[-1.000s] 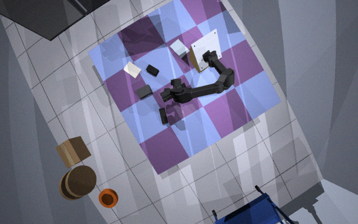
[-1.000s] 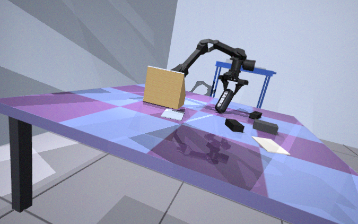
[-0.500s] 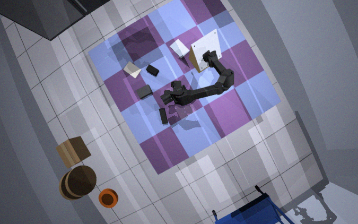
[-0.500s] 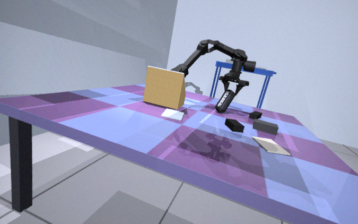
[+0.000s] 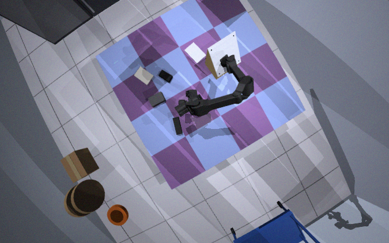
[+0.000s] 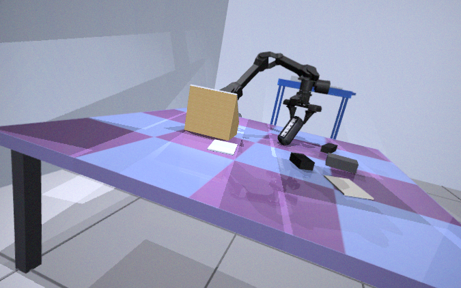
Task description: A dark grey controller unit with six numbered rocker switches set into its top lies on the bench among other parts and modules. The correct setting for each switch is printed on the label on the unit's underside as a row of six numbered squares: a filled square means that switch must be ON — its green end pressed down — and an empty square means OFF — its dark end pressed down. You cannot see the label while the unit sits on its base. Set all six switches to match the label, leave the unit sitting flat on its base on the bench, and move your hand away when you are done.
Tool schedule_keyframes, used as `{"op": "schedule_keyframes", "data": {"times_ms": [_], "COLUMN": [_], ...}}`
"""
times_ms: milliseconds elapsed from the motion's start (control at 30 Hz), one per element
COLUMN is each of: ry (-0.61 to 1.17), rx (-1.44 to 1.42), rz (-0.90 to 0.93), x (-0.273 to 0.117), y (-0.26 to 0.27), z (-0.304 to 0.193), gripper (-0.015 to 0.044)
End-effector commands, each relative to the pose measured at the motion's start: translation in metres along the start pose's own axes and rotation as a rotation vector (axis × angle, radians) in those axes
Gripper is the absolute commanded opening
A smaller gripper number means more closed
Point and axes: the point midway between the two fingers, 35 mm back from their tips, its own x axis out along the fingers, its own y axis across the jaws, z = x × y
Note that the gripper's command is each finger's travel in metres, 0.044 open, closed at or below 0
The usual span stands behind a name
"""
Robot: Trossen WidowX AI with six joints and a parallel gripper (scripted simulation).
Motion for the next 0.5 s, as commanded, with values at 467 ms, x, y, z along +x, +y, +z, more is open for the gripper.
{"op": "schedule_keyframes", "data": {"times_ms": [467], "ry": [-0.003], "rx": [0.007], "rz": [-0.01], "x": [0.0119], "y": [-0.0007], "z": [-0.0112], "gripper": [0.0338]}}
